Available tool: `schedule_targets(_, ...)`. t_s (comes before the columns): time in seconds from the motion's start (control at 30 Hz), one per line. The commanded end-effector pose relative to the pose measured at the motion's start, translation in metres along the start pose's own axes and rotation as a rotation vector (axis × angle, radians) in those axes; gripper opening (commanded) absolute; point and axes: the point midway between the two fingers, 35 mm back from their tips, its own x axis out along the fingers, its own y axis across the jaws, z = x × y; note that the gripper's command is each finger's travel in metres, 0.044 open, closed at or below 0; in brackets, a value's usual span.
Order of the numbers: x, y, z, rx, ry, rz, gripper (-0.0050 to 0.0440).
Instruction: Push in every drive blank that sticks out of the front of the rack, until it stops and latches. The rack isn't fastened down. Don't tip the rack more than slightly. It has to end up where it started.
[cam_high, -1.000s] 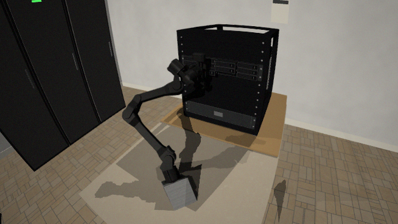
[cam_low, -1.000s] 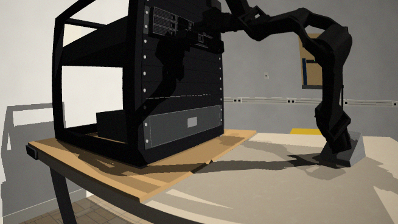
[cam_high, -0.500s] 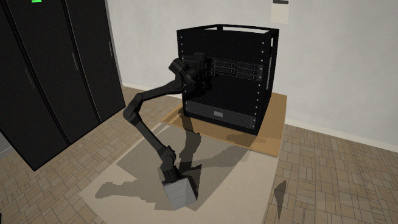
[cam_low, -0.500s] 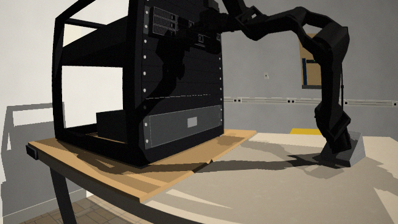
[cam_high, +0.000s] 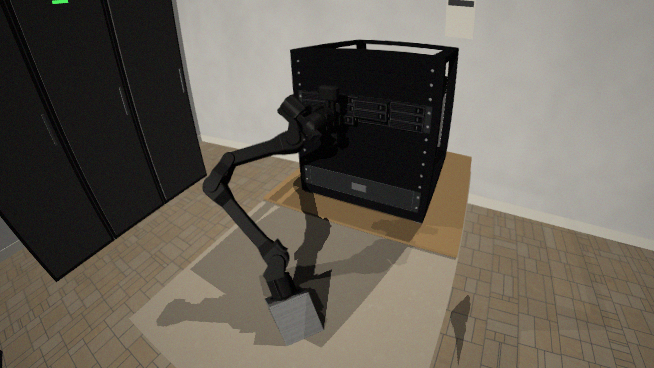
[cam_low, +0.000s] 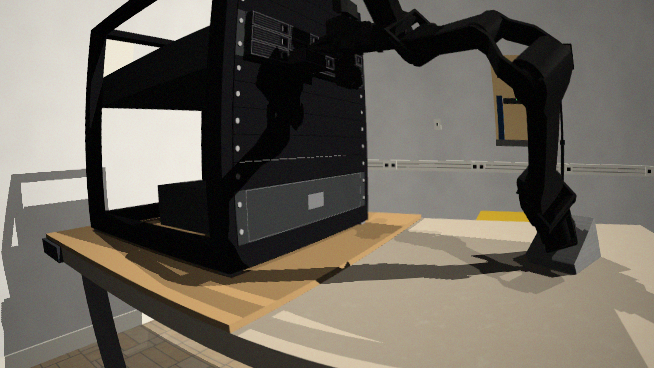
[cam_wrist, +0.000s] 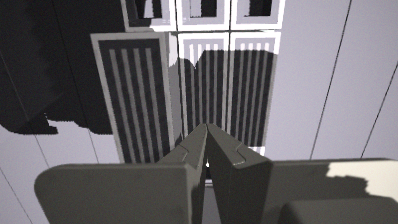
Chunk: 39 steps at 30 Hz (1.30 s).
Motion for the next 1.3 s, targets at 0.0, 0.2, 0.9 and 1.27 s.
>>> schedule_targets(0.0,0.0016,-0.0057,0.0054,-0.015,-0.008,-0.012,-0.005)
schedule_targets(0.2,0.0016,-0.0057,0.0054,-0.015,-0.008,-0.012,-0.005)
schedule_targets(0.9,0.0058,-0.0058,0.0055,-0.015,-0.008,-0.012,-0.005)
schedule_targets(1.27,0.0076,-0.0059,0.0056,-0.015,-0.008,-0.012,-0.005)
